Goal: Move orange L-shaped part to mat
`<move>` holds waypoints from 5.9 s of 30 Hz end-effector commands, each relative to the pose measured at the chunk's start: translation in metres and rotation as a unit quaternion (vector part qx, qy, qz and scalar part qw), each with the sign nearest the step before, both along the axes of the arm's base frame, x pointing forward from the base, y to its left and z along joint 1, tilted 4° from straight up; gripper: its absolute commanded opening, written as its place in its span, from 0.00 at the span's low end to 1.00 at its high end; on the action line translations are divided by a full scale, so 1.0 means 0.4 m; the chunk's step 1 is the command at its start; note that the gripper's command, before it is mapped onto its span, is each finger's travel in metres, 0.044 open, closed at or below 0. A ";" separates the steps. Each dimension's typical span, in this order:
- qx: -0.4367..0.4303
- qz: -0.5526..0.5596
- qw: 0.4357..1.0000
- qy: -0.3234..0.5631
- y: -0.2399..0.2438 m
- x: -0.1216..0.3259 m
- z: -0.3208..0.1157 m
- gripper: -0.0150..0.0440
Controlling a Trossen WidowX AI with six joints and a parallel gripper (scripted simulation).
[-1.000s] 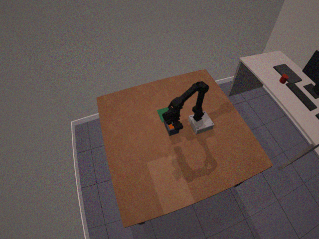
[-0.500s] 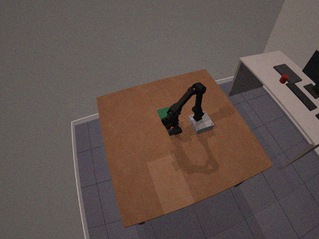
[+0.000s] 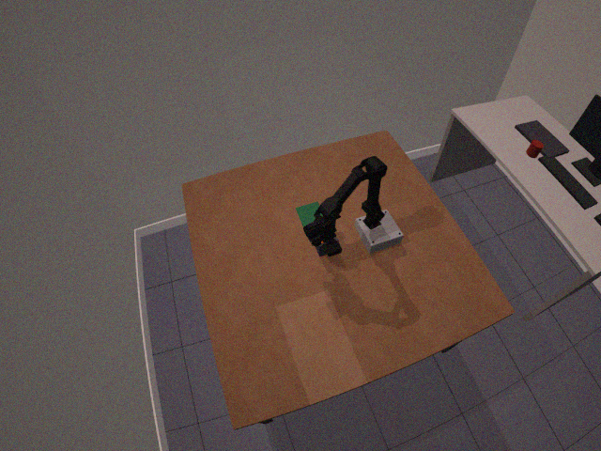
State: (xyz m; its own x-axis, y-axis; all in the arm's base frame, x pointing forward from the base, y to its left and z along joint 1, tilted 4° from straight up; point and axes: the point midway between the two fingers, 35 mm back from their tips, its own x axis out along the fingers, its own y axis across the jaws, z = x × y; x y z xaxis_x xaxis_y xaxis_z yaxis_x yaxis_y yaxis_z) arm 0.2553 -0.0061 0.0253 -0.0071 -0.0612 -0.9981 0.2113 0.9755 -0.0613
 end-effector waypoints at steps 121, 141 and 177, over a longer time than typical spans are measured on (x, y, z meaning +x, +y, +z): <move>0.008 0.708 0.705 0.047 -0.179 -0.016 0.174 0.73; 0.007 0.708 0.705 0.047 -0.184 -0.015 0.099 0.73; 0.006 0.706 0.707 0.043 -0.186 -0.014 0.042 0.30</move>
State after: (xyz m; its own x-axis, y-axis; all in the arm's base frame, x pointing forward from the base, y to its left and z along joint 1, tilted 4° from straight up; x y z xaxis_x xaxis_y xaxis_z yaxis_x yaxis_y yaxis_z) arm 0.2490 -0.0805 0.0417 -0.0119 -0.0586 -0.9982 -0.9774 0.2115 -0.0007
